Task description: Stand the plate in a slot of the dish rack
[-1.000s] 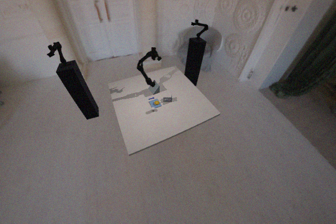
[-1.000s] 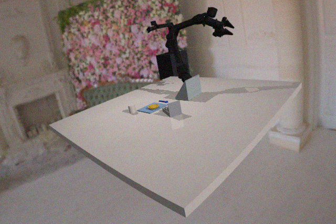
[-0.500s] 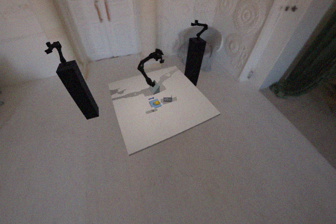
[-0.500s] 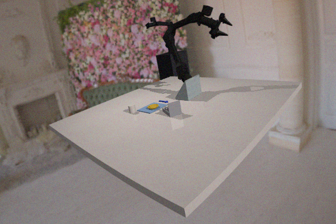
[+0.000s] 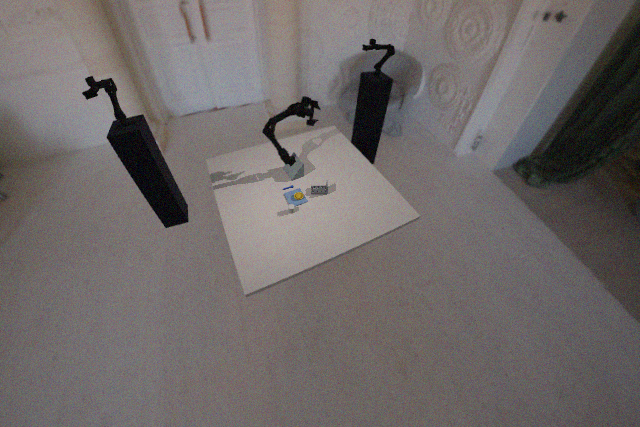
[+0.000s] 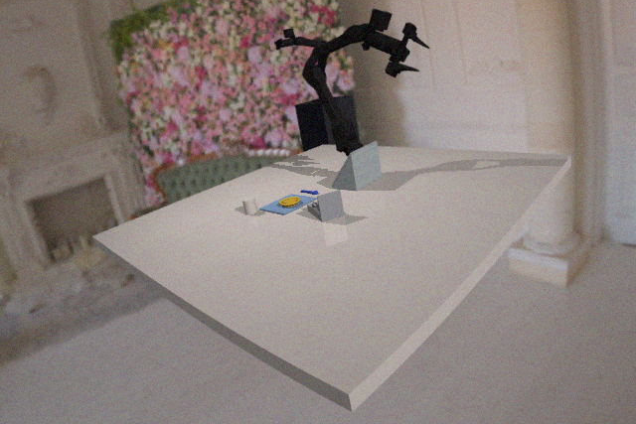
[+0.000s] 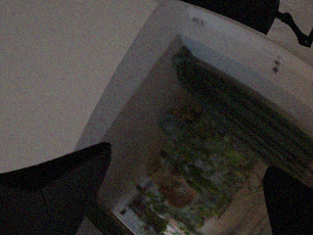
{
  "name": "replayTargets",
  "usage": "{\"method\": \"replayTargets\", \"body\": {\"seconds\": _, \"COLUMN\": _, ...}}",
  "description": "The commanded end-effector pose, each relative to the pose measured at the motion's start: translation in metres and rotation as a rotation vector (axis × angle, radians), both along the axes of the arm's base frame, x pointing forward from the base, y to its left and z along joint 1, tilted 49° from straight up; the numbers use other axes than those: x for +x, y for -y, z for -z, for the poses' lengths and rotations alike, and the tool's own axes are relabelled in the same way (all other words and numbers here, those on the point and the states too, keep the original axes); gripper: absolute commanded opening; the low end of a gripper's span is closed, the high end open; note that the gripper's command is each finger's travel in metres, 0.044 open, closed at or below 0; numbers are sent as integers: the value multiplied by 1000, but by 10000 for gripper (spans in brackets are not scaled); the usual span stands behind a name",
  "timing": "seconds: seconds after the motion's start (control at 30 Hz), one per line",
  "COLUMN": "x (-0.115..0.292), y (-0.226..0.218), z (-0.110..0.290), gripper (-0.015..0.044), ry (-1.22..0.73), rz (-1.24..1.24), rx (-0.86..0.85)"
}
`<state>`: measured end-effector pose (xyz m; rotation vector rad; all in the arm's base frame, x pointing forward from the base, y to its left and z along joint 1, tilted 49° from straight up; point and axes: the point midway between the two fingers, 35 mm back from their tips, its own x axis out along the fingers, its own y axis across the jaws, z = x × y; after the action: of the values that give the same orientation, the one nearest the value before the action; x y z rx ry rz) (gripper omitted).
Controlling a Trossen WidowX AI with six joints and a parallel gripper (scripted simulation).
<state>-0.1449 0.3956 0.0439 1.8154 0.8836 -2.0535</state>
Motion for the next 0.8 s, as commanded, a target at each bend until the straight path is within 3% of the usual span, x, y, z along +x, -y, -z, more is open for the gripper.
{"method": "replayTargets", "body": {"seconds": 0.0, "x": 24, "y": -1, "z": 0, "gripper": 400, "ry": 18, "rz": 121, "rx": -19}}
{"method": "replayTargets", "body": {"seconds": 0.77, "x": 163, "y": 15, "z": 7, "gripper": 400, "ry": 118, "rz": 857, "rx": -111}}
